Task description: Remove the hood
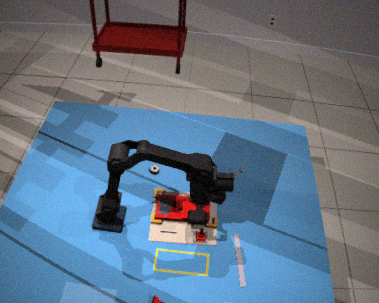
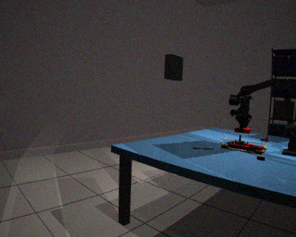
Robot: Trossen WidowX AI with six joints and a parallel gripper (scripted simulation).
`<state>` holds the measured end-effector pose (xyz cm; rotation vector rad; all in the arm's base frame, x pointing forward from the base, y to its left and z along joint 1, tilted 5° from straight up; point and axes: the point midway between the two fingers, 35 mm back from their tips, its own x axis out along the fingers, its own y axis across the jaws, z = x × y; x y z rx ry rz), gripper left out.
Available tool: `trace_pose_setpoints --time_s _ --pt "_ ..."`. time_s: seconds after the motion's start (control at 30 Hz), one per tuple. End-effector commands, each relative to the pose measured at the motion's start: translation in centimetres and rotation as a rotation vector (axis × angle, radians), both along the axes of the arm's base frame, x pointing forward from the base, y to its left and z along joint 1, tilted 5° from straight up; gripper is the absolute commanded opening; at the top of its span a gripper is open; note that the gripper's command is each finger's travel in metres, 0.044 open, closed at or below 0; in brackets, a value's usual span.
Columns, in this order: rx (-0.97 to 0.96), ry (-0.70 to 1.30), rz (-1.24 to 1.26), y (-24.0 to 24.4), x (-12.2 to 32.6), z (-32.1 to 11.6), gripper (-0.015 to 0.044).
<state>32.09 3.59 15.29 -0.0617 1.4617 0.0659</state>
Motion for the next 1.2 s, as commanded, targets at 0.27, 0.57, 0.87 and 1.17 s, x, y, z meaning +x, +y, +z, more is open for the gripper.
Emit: trace_pose_setpoints --time_s 0.27,0.57,0.87,1.17 --pt "-0.001 0.0 0.001 -4.3 0.0 0.1 0.0" --pt "-0.003 -0.002 0.001 -7.3 -0.3 0.2 0.0" --pt "-0.006 -0.007 0.001 -10.3 -0.9 0.2 0.0" --pt "-0.009 -0.006 0.002 -13.3 -1.7 0.3 0.0"
